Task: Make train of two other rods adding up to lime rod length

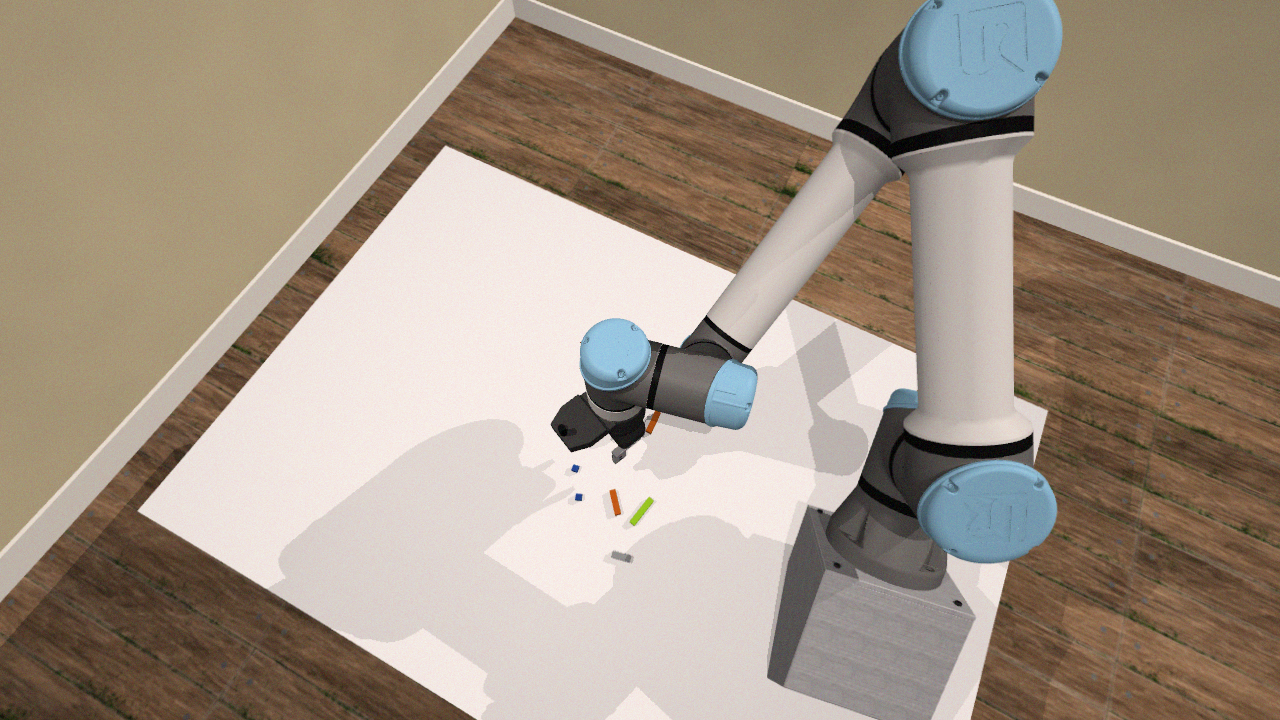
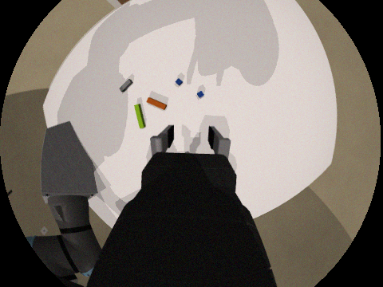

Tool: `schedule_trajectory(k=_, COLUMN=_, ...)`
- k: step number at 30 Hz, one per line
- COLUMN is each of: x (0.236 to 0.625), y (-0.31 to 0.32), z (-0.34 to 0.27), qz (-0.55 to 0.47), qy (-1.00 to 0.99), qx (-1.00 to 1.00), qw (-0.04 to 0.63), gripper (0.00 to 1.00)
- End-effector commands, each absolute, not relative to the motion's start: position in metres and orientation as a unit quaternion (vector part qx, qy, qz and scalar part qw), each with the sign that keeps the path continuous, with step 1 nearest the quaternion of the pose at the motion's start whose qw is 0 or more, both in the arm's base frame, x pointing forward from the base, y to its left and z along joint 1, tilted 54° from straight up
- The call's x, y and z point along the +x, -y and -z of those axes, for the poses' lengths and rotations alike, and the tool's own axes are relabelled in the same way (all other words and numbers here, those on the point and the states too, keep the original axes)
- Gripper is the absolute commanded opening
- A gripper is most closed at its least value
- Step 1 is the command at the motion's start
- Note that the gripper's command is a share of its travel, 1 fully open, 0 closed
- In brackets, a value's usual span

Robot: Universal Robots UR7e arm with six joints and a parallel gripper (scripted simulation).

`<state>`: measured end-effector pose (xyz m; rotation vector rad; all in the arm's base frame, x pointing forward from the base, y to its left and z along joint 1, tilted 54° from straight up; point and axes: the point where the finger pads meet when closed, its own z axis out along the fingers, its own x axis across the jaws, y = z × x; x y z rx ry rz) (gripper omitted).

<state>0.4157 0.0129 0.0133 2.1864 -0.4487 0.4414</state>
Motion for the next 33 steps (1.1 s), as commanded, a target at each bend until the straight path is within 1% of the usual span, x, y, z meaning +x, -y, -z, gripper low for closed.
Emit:
schedule_trajectory(k=1, x=0.421, y=-0.025, z=0.0, qz=-0.142, qy=0.105, qx=0.885, qw=0.431, gripper=1.0)
schedule_trajectory(k=8, x=0.424, y=-0.035, z=0.011, qz=-0.11, qy=0.04, qx=0.89, qw=0.44, gripper=1.0)
schedule_trajectory(k=22, x=0.429, y=-0.066, z=0.047, qz=-0.01, qy=-0.157, qx=0.876, qw=0.455, gripper=1.0)
schedule_trajectory(k=32, x=0.429, y=-0.07, z=0.052, qz=0.004, qy=-0.185, qx=0.871, qw=0.456, gripper=1.0)
schedule_trajectory(k=33, x=0.429, y=-0.07, z=0.052, qz=0.004, qy=-0.185, qx=0.871, qw=0.456, gripper=0.54)
